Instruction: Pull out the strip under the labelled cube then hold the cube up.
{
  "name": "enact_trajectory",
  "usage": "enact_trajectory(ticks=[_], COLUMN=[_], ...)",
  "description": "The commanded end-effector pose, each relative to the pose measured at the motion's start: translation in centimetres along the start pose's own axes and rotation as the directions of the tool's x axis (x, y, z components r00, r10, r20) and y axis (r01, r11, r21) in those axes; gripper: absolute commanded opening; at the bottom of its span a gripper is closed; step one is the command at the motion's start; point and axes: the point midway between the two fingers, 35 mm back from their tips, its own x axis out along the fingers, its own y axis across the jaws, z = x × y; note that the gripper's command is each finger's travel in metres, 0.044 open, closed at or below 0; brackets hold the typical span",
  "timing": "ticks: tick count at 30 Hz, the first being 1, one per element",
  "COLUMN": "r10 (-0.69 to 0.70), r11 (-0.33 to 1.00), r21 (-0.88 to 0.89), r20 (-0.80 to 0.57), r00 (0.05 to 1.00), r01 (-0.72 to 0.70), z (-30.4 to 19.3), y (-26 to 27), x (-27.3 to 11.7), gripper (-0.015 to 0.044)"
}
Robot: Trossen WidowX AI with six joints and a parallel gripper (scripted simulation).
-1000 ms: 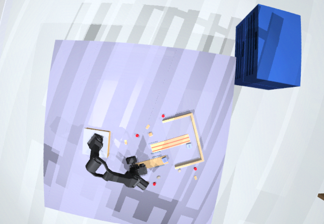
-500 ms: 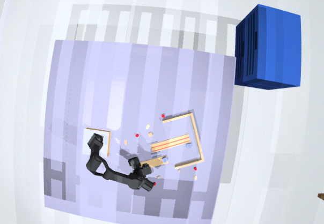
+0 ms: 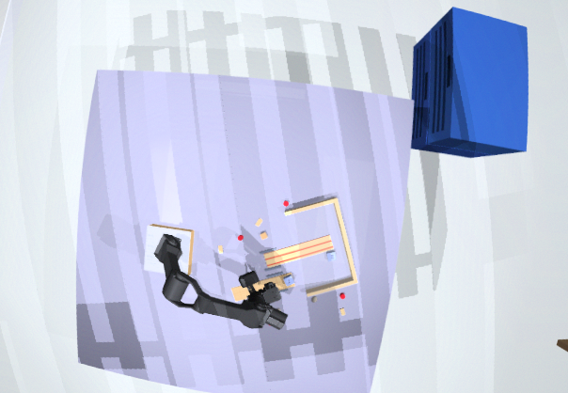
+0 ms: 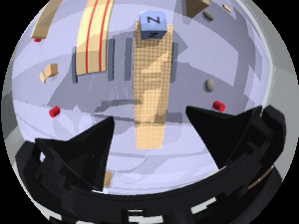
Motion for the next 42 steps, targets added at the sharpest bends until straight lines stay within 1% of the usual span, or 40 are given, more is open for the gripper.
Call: enact_trajectory(ticks=[1,30,37,42], r10=[-0.005,-0.006,-0.006,-0.006], r11=[1.000,1.000,1.000,1.000], r21=[0.004,0.004,0.004,0.004], r20=[-0.002,0.007,0.007,0.007], r00=[1.000,1.000,1.000,1.000], r01=[0.005,0.006,0.006,0.006], z=[1.5,11.3,11.3,11.3], y=[-0.2,-1.5,-1.5,-1.6], x=[-0.3,-1.8,-1.0,-0.2], gripper=[0.0440,0.0440,0.0256,0.0250])
